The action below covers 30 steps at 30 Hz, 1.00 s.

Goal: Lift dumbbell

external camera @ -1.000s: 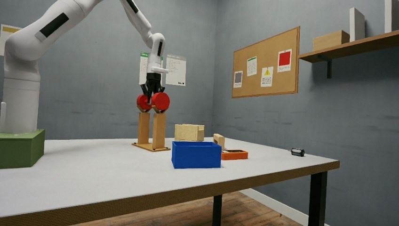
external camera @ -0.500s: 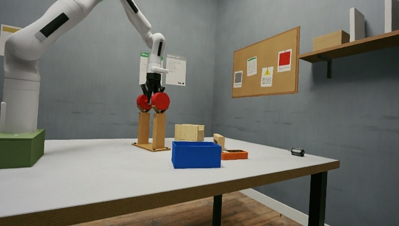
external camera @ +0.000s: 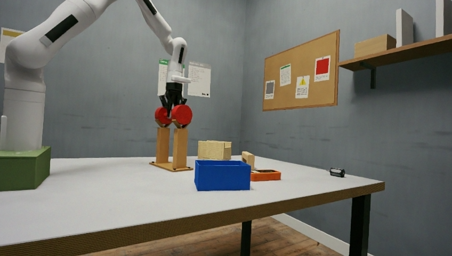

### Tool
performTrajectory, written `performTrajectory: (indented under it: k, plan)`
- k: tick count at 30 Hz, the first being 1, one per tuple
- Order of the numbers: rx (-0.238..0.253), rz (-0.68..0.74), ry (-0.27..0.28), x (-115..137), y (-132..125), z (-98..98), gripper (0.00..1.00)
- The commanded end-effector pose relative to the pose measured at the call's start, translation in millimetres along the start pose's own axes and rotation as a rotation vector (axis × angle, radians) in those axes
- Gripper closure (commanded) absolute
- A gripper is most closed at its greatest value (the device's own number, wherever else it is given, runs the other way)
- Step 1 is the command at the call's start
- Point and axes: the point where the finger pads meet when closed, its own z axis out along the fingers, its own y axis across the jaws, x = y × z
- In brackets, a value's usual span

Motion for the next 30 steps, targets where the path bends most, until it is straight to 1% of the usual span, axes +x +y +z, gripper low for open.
performTrajectory:
  k: [1,7,14,16,30]
  plan:
    - [-0.003,0.0,0.0,0,2,-2.2,0.9]
    - [-0.003,0.0,0.0,0,2,-7.7,0.9]
    - [-0.002,0.0,0.0,0,2,-19.2,0.9]
    - [-0.002,0.0,0.0,0,2,-19.2,0.9]
    - [-0.002,0.001,0.001,0,2,-53.5,0.9]
